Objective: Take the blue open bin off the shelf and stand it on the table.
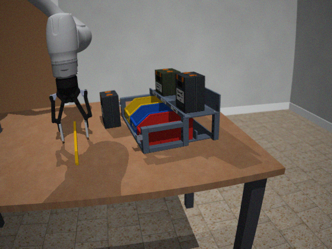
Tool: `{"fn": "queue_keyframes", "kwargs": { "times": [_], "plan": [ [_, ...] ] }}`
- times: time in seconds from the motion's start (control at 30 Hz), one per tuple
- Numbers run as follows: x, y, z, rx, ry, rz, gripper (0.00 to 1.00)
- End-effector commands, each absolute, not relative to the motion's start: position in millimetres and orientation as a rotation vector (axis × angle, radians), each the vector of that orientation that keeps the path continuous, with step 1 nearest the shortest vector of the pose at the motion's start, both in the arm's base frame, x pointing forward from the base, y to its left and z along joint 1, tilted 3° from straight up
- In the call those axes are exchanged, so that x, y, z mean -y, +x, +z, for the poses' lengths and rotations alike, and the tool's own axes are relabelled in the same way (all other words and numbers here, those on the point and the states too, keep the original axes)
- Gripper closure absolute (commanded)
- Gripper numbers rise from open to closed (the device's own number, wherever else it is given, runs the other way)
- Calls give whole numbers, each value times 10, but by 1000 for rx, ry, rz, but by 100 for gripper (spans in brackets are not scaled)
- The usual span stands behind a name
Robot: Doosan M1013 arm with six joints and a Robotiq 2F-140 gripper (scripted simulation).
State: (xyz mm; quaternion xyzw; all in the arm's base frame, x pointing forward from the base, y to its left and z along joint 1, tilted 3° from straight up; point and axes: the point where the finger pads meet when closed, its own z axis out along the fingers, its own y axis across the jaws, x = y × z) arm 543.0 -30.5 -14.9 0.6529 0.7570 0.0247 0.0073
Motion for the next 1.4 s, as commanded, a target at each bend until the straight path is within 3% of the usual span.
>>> {"fn": "queue_keyframes", "kwargs": {
  "times": [0.0,0.93,1.1,1.37],
  "plan": [
    [304,5430,-148,-2367,2042,78,43],
    [304,5430,-148,-2367,2042,78,43],
    [318,5409,351,-2367,2042,78,43],
    [318,5409,351,-2367,2042,78,43]
  ]
}}
